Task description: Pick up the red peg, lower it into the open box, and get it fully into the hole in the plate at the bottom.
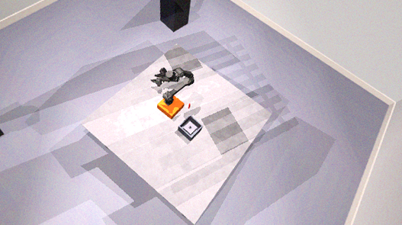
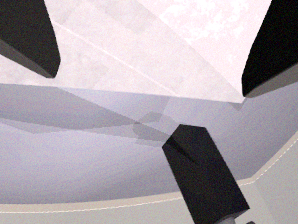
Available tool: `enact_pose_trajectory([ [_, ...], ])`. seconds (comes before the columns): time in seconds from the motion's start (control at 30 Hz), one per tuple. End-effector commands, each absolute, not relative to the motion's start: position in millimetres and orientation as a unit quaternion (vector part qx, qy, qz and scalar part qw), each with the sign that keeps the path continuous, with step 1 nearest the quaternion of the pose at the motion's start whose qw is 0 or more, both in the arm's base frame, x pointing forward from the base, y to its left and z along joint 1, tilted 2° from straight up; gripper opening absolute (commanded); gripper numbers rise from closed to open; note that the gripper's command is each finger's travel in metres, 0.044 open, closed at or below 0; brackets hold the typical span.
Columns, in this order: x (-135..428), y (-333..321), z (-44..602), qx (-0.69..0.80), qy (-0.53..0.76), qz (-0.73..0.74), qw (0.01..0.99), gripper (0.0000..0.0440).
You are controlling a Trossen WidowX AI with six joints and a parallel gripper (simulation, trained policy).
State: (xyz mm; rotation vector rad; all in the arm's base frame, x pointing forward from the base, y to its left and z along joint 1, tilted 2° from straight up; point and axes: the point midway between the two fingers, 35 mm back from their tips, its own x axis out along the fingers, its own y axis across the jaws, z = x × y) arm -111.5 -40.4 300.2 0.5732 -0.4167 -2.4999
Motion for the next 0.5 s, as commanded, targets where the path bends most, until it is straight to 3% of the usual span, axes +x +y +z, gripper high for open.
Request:
enact_pose_trajectory([
  [0.0,-111,-42,300,0.216,-0.155,-0.924,0.274,0.0422],
  [0.03,-110,-44,300,0.22,-0.154,-0.921,0.281,0.0439],
  [0.47,-74,-96,268,0.313,-0.03,-0.855,0.412,0.044],
])
